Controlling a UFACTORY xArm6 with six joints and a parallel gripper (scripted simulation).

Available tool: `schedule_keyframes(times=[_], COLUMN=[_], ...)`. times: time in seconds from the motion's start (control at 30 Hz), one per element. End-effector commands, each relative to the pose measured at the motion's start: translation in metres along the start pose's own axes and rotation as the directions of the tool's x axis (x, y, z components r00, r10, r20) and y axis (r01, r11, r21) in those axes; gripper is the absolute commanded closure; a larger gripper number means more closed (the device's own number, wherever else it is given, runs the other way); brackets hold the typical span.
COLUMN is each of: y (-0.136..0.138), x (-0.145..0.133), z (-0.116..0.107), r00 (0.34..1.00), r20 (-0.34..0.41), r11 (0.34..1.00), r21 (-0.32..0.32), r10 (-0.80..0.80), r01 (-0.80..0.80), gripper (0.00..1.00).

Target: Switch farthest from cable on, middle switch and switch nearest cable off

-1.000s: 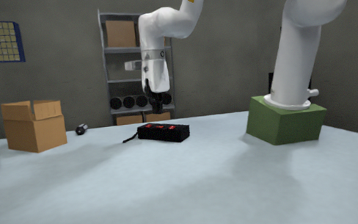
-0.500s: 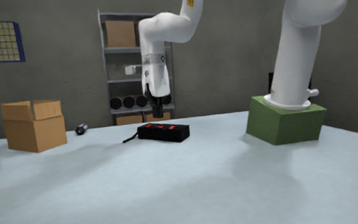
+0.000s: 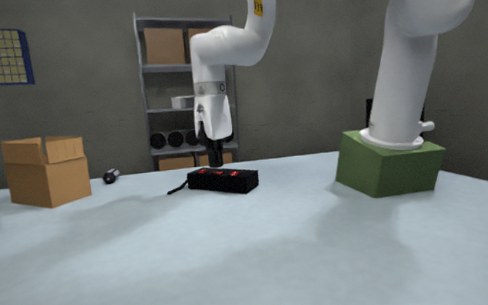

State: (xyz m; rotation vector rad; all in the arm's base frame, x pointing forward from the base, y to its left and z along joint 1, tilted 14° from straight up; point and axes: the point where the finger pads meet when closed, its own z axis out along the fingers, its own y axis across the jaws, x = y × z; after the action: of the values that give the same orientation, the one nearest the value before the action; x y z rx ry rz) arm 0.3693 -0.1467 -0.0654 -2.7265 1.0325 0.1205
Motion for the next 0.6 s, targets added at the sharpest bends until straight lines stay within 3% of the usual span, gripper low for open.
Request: schedule_keyframes(times=[0.0,0.57], y=[-0.0005,-0.0005], x=[0.0017,0.0018], z=[0.0031,0.0091], r00=[1.0,1.0], r20=[-0.004,-0.004], r11=[1.0,1.0], r21=[0.001,0.001], r10=[0.0,0.0], r01=[0.0,0.0], gripper=[1.0,1.0])
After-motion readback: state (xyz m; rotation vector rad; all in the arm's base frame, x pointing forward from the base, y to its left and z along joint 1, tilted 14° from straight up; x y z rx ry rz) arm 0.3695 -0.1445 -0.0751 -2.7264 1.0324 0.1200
